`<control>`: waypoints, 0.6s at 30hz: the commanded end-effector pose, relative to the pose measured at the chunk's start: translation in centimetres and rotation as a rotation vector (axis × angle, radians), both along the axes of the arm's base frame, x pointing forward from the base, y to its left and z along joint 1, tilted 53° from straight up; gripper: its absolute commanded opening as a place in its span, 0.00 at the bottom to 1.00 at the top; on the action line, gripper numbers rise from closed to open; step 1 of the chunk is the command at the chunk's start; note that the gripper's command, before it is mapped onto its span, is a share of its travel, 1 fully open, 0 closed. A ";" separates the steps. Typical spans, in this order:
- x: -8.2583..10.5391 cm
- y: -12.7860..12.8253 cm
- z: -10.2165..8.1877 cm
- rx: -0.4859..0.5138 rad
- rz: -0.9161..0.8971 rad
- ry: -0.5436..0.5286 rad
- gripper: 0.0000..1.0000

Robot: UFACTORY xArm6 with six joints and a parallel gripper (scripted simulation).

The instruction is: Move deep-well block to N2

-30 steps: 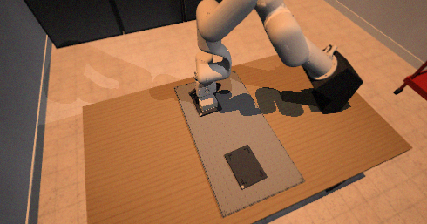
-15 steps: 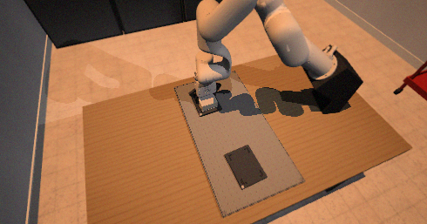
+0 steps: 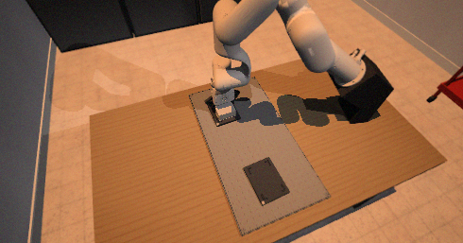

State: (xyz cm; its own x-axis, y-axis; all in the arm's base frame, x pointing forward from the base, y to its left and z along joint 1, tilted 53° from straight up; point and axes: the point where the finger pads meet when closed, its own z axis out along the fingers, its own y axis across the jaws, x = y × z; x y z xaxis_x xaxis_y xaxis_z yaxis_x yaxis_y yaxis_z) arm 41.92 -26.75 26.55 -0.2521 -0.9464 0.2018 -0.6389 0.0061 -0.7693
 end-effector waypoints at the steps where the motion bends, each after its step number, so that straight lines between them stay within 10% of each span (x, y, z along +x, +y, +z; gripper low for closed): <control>1: 0.0 0.0 0.1 -0.001 0.000 -0.002 0.00; 18: -0.1 0.0 0.2 -0.001 -0.001 -0.002 0.00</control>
